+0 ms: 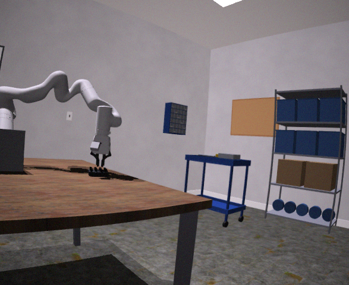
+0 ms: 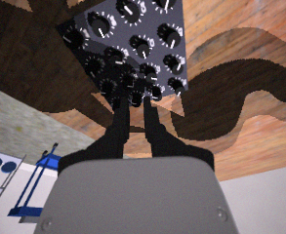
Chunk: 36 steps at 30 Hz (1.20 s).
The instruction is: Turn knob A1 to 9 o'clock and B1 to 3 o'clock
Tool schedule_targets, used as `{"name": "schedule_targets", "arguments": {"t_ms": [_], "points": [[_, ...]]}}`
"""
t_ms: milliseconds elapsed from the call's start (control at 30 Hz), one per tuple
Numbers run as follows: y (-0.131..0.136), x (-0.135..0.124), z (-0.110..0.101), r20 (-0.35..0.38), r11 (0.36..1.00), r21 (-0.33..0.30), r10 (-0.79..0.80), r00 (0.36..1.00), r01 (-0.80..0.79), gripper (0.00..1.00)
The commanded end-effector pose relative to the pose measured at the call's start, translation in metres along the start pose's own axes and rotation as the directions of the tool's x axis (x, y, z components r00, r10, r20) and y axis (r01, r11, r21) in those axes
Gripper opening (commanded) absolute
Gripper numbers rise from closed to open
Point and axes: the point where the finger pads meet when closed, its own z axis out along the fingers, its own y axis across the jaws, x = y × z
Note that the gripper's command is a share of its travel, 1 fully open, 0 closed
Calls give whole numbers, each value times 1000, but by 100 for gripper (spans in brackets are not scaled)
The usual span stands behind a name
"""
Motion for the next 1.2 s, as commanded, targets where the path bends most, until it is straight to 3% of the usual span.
{"name": "schedule_targets", "arguments": {"t_ms": [0,1167], "points": [[-1,0,0,0,1000,2,-1,1000,1,19],[-1,0,11,0,1000,2,-1,1000,1,19]]}}
